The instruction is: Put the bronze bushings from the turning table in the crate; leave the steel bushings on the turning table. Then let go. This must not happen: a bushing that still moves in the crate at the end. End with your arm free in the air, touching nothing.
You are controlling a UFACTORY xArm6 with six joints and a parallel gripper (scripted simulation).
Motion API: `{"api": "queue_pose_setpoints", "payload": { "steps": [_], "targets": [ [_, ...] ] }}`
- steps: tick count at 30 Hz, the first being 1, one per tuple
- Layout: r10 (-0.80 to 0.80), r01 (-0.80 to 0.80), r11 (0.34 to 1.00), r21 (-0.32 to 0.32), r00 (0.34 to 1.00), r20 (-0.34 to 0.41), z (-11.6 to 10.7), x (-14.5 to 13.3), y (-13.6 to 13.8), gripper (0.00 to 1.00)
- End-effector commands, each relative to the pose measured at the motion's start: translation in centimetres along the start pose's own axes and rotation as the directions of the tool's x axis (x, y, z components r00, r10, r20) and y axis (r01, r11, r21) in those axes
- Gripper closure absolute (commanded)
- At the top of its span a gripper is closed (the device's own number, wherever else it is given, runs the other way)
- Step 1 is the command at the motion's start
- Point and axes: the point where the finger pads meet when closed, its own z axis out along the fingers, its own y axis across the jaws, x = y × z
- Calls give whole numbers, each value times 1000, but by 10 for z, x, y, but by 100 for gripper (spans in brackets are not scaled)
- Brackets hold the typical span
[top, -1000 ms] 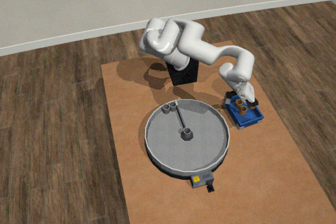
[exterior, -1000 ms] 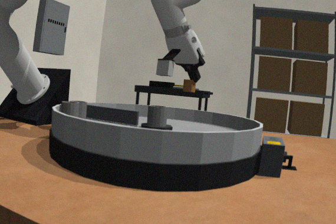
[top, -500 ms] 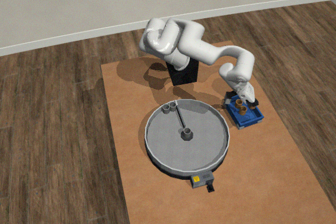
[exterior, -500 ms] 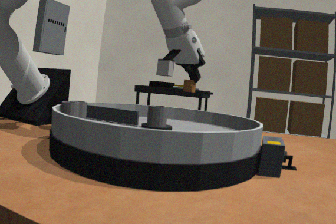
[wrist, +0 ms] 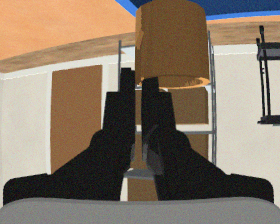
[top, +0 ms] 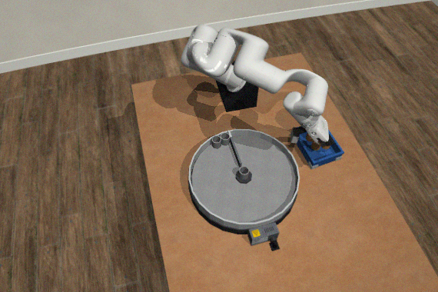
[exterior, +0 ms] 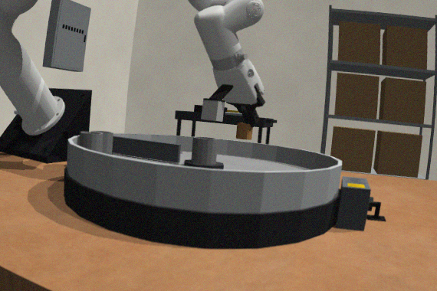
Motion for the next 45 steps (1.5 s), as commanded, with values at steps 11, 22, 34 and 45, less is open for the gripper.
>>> {"api": "queue_pose_setpoints", "payload": {
  "steps": [11, 22, 34, 45],
  "targets": [
    [0, 0, 1000, 5, 1000, 4, 18, 13, -2, 100],
    [0, 0, 1000, 5, 1000, 4, 18, 14, -2, 100],
    [0, 0, 1000, 5, 1000, 4, 28, 22, -2, 100],
    [0, 0, 1000, 5, 1000, 4, 40, 32, -2, 100]
  ]
}}
